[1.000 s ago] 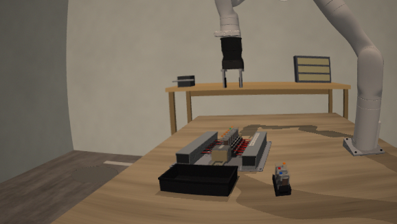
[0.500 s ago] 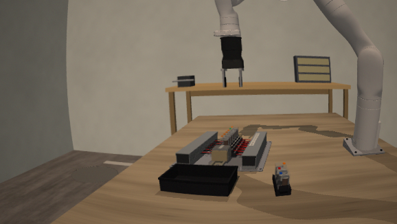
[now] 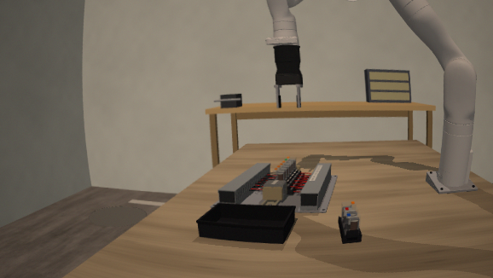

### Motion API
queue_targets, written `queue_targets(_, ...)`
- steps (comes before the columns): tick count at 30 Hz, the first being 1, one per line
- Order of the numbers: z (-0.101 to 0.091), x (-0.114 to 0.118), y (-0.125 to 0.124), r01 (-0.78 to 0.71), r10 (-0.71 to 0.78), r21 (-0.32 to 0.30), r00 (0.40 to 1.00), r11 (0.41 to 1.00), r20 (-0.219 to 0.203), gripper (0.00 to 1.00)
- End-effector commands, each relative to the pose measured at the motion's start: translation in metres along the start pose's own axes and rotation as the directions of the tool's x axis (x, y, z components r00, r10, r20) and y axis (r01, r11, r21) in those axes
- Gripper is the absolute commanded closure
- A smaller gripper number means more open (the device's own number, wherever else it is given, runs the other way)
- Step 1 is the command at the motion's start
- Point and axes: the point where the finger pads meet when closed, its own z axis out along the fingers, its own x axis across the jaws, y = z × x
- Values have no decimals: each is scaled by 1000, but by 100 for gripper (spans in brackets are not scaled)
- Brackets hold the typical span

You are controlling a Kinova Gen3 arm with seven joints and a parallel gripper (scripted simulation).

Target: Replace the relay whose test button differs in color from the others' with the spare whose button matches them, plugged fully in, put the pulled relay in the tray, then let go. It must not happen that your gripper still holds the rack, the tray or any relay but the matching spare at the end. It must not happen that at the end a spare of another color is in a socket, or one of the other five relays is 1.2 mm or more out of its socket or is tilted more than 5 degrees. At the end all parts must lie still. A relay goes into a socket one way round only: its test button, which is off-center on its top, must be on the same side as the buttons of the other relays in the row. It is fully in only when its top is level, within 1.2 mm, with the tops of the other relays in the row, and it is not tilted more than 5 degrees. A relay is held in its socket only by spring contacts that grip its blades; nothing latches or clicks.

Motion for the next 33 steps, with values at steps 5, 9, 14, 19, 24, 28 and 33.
queue_targets(5,-1,0,0,0,0,-1,1000,1000,-2,0)
queue_targets(9,-1,0,0,0,0,-1,1000,1000,-2,0)
queue_targets(14,-1,0,0,0,0,-1,1000,1000,-2,0)
queue_targets(19,-1,0,0,0,0,-1,1000,1000,-2,0)
queue_targets(24,-1,0,0,0,0,-1,1000,1000,-2,0)
queue_targets(28,-1,0,0,0,0,-1,1000,1000,-2,0)
queue_targets(33,18,0,-5,0,0,-1,1000,1000,-2,0)
